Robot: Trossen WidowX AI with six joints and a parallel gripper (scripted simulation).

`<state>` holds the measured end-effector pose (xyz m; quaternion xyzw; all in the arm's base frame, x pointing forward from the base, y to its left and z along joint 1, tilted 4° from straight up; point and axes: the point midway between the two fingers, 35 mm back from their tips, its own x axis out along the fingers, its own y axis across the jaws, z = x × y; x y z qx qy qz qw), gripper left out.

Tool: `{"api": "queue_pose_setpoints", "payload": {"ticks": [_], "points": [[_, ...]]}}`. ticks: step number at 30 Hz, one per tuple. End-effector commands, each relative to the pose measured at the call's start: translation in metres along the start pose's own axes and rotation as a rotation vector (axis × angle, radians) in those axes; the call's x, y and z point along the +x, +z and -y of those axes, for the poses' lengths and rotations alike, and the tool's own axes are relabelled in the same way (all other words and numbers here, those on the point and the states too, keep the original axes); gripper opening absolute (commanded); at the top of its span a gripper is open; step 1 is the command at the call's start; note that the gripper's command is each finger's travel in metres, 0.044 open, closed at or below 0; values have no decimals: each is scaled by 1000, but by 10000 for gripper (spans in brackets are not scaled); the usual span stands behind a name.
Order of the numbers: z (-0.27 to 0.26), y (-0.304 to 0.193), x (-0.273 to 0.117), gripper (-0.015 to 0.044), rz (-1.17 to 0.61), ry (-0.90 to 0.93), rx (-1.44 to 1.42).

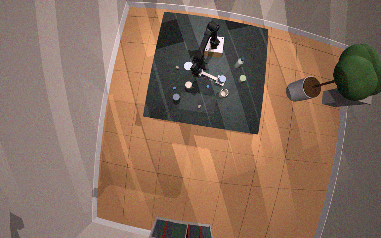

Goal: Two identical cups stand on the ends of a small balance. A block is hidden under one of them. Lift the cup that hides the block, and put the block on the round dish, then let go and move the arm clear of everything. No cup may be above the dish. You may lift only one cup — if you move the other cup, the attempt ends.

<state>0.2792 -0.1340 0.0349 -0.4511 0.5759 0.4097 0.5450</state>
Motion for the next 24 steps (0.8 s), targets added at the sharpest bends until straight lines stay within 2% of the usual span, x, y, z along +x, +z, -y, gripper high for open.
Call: {"api": "queue_pose_setpoints", "payload": {"ticks": [1,24], "points": [[4,-2,-9,0,-11,-22,6],[4,-2,-39,0,-11,-22,6]]}}
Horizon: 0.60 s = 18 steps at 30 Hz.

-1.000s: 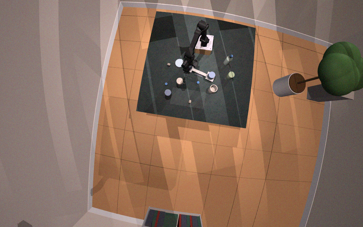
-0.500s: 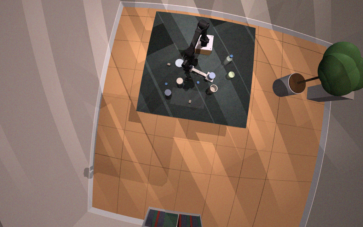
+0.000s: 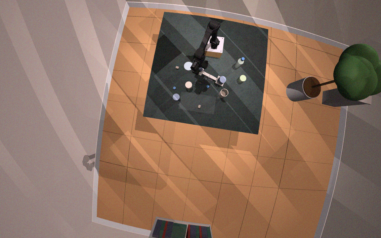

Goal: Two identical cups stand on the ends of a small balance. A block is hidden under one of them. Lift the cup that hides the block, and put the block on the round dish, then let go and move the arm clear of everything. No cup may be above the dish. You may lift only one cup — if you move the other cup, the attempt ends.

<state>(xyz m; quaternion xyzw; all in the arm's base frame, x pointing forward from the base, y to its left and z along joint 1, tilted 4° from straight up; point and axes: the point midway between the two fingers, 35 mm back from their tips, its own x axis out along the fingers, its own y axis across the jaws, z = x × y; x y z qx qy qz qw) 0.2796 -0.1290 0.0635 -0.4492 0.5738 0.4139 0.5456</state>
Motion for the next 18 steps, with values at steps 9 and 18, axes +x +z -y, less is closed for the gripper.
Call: {"api": "queue_pose_setpoints", "payload": {"ticks": [9,18], "points": [[3,-5,-21,0,-19,-26,10],[1,-4,-33,0,-19,-26,10]]}}
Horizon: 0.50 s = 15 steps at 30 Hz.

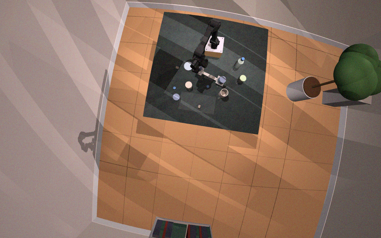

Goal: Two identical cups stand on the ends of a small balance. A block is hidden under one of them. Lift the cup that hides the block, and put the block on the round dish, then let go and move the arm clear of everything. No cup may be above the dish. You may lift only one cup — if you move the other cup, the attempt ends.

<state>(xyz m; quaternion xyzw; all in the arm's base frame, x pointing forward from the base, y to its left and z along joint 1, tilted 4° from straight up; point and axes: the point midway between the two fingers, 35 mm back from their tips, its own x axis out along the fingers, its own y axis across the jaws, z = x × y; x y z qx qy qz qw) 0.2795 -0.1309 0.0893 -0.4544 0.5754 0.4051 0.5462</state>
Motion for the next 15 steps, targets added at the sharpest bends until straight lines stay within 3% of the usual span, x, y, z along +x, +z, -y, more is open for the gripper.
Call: {"api": "queue_pose_setpoints", "payload": {"ticks": [1,15], "points": [[0,-1,-8,0,-5,-12,4],[-3,0,-26,0,-5,-12,4]]}}
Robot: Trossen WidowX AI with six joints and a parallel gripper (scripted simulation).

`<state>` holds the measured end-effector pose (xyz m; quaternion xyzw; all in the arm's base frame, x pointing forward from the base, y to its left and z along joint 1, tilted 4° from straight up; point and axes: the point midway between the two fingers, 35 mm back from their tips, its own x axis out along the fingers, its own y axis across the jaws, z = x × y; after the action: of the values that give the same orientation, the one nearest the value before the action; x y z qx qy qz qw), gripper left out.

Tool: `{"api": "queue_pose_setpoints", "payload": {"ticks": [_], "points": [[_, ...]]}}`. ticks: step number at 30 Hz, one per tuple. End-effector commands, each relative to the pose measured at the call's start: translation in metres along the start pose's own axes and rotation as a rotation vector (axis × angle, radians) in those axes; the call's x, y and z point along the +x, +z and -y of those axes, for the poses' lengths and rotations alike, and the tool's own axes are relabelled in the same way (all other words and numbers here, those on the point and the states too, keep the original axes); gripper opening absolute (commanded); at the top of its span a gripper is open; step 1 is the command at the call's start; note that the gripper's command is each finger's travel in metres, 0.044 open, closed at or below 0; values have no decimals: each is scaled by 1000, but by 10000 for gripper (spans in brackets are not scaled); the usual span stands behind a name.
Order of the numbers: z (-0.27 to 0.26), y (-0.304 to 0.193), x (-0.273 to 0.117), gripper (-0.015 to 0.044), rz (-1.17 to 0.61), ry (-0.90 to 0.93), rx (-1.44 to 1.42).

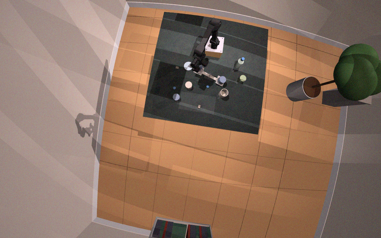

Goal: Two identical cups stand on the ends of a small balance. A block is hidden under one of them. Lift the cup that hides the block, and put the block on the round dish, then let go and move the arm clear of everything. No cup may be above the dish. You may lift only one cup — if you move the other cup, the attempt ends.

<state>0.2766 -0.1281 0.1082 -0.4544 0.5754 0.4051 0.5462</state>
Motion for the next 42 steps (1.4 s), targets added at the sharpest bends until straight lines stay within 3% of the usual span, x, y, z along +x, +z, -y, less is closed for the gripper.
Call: {"api": "queue_pose_setpoints", "payload": {"ticks": [1,42], "points": [[0,-1,-8,0,-6,-11,4],[-2,0,-9,0,0,0,0]]}}
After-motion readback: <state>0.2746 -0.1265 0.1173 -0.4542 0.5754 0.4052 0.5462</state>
